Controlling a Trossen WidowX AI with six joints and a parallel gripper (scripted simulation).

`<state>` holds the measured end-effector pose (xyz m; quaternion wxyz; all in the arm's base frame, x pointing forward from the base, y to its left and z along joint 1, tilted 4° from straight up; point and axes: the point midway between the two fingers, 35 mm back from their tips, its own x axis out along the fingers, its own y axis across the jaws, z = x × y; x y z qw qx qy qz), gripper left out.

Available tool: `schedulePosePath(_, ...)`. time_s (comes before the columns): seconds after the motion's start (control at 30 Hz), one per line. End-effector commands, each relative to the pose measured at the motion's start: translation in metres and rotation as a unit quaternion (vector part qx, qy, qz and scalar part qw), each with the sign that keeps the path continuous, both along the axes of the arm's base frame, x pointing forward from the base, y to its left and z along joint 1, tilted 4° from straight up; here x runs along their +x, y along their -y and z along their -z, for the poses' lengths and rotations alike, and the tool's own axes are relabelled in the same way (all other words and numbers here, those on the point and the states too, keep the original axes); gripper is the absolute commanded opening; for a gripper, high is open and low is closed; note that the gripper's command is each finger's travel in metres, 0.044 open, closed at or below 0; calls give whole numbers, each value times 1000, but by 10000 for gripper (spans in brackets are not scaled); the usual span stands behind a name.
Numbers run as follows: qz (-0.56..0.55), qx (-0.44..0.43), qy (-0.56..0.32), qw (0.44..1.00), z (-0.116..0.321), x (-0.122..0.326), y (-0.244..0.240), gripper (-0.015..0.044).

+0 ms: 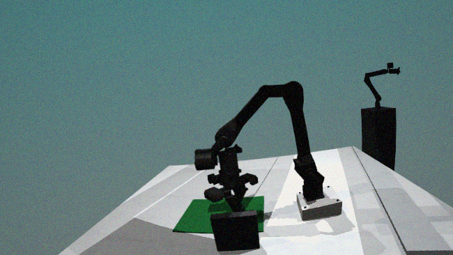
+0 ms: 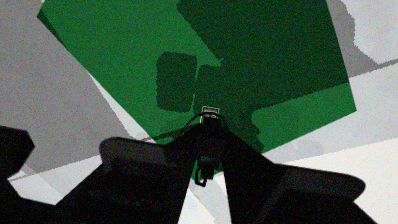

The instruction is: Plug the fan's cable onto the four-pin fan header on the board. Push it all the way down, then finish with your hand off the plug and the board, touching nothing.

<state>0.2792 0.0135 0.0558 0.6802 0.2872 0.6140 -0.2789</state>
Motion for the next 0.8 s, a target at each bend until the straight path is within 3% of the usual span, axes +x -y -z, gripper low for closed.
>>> schedulePosePath(0.0, -1, -1, -2, 1000, 2, -1, 0, 0)
schedulePosePath(0.77, -3, -2, -1, 1000, 4, 2, 0, 0)
